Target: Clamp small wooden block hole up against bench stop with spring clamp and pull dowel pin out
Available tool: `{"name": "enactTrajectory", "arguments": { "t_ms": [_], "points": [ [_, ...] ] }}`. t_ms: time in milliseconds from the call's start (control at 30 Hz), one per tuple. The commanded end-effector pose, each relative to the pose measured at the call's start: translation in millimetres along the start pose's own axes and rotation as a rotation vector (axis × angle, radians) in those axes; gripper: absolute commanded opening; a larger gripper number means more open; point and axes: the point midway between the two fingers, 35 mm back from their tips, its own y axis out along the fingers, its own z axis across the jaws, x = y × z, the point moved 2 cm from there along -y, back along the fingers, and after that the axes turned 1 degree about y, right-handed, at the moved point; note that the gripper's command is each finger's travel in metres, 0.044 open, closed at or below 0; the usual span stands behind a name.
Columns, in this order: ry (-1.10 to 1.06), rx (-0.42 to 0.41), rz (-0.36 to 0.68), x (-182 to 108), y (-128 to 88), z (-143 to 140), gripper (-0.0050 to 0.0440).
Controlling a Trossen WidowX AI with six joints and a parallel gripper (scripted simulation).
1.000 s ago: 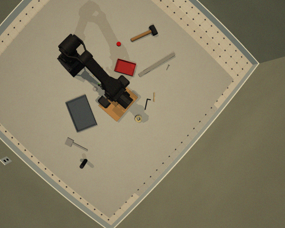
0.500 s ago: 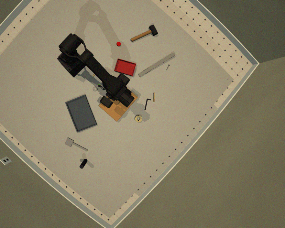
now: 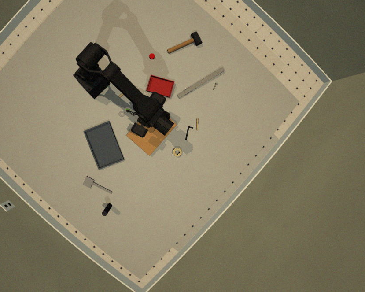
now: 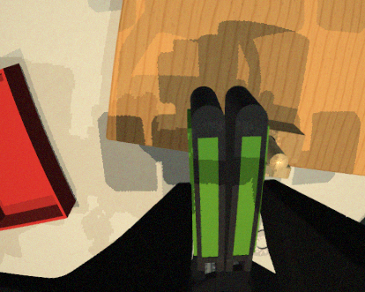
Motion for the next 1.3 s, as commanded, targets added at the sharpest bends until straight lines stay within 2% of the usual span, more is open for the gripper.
{"name": "enactTrajectory", "arguments": {
  "t_ms": [0,1267],
  "points": [
    [-0.035,0.003,-0.006,2,-2,4,0.0],
    [-0.318,0.005,-0.008,5,-2,24,0.0]
  ]
}}
